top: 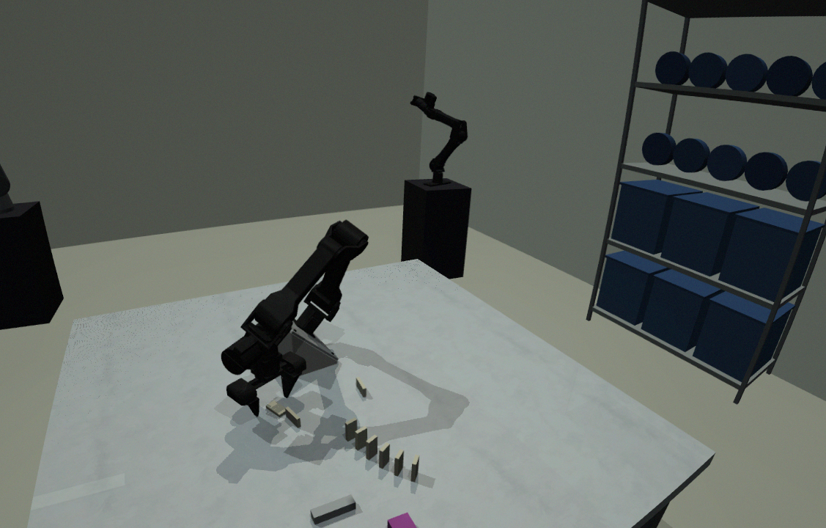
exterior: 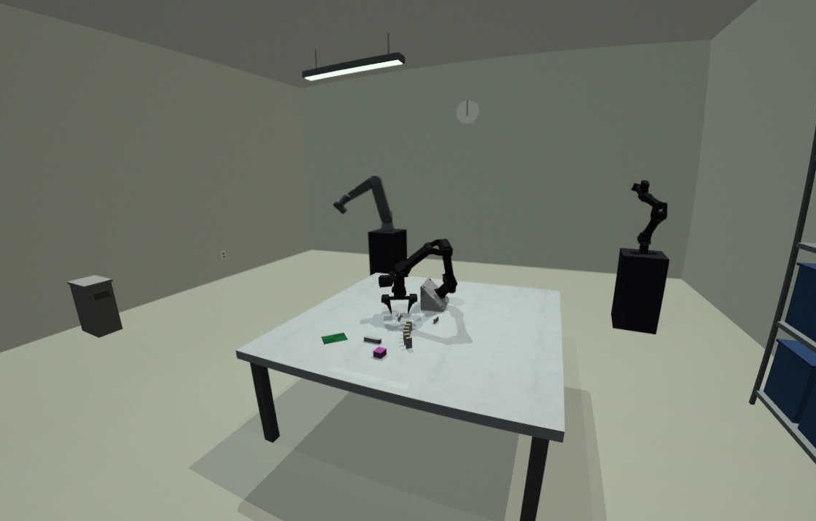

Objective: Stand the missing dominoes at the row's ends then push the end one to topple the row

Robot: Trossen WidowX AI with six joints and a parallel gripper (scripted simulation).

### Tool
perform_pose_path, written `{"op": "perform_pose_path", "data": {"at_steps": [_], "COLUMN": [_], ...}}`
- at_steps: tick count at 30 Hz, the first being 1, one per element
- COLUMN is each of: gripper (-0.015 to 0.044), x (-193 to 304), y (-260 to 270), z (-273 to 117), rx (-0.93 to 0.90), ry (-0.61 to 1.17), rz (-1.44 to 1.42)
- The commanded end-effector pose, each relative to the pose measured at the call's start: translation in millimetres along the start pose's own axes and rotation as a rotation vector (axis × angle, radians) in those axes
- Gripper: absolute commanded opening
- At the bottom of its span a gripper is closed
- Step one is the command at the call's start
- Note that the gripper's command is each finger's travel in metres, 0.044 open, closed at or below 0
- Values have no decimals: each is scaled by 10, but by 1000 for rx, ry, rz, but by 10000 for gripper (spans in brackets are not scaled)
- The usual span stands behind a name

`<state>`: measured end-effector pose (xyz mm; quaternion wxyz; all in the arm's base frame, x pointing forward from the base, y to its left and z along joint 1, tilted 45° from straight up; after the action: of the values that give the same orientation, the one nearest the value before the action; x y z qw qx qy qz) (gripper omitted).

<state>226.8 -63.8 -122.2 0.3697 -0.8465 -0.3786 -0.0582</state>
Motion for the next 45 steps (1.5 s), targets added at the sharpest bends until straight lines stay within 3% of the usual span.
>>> {"op": "perform_pose_path", "data": {"at_steps": [1, 11, 21, 35, 41, 45], "gripper": [361, 107, 107, 107, 107, 107], "x": [-1, -1, 0, 49, 49, -8], "y": [-10, -10, -9, 49, 53, 94], "z": [19, 19, 1, -1512, -1589, -1594], "rx": [5, 5, 5, 2, 2, 2], "ry": [3, 3, 2, -1, -1, -2], "rz": [6, 6, 6, 7, -8, -323]}}
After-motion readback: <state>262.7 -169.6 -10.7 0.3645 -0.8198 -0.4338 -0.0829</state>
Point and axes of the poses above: the point midway between the two fingers, 35 mm back from their tips, its own z axis out along the fingers, its own y axis across the jaws, x = y × z, the point moved 2 cm from there along -z, back along the fingers, and after that the axes turned 13 degrees about -z, right-handed, at the moved point
